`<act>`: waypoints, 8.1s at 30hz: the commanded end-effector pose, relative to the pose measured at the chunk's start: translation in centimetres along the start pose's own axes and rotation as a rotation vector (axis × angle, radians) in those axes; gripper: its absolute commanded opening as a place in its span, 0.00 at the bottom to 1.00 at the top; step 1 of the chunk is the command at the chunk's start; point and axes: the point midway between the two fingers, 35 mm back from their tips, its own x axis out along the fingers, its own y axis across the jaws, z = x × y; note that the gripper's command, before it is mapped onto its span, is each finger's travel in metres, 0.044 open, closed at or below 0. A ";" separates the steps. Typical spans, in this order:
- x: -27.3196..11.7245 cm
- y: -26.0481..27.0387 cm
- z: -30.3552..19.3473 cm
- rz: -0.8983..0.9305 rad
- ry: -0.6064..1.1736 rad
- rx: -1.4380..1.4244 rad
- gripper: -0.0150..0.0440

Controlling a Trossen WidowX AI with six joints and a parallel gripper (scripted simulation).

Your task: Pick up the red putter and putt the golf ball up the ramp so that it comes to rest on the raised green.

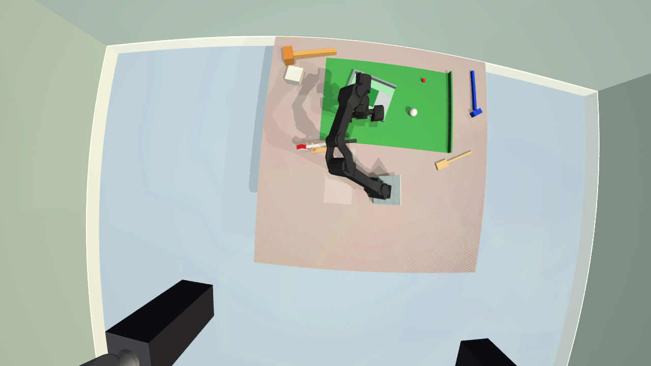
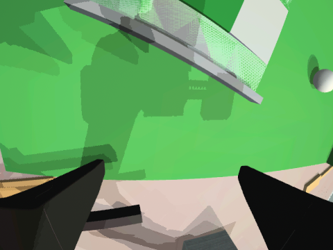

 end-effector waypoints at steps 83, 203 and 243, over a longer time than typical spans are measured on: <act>6.4 5.3 -8.7 0.362 -0.380 -1.689 0.69; 7.5 -28.4 -14.1 0.189 0.024 0.368 0.25; 7.2 -24.2 -11.7 0.184 0.024 0.374 0.25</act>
